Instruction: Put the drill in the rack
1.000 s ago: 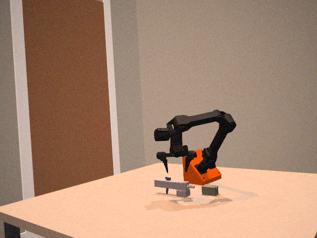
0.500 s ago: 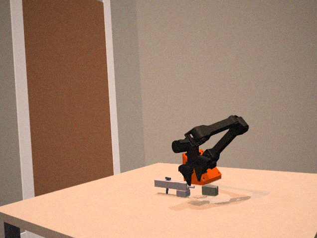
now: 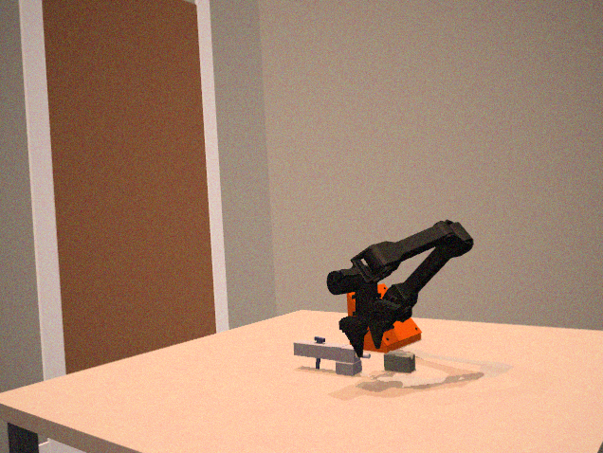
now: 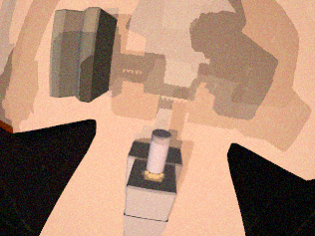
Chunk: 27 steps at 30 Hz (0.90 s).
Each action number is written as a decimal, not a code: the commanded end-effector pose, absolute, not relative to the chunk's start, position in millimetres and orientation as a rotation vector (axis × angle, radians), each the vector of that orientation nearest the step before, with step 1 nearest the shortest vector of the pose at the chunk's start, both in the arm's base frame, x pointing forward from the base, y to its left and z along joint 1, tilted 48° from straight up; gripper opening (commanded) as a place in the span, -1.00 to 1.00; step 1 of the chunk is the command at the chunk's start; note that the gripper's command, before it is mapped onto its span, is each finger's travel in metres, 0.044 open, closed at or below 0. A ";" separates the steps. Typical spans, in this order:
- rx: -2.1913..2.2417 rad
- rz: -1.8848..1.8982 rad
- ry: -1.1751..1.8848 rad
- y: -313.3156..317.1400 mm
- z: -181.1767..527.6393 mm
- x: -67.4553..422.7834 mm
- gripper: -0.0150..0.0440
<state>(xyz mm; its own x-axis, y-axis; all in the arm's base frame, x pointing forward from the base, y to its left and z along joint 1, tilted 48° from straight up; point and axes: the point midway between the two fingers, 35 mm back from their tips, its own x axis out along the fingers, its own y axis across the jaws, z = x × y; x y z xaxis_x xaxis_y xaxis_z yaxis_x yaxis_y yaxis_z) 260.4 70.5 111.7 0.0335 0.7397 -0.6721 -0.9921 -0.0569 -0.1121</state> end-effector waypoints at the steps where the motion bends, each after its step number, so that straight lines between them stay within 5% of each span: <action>1: -0.670 1.505 0.479 74.8 106.3 260.3 1.00; 27: -0.677 1.504 0.477 93.0 77.7 262.1 0.91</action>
<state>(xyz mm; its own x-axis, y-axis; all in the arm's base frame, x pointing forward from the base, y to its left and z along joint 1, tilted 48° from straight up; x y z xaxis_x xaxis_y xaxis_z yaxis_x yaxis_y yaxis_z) 261.9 93.4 77.2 0.0318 0.7412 -0.6705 -0.9921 -0.0578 -0.1109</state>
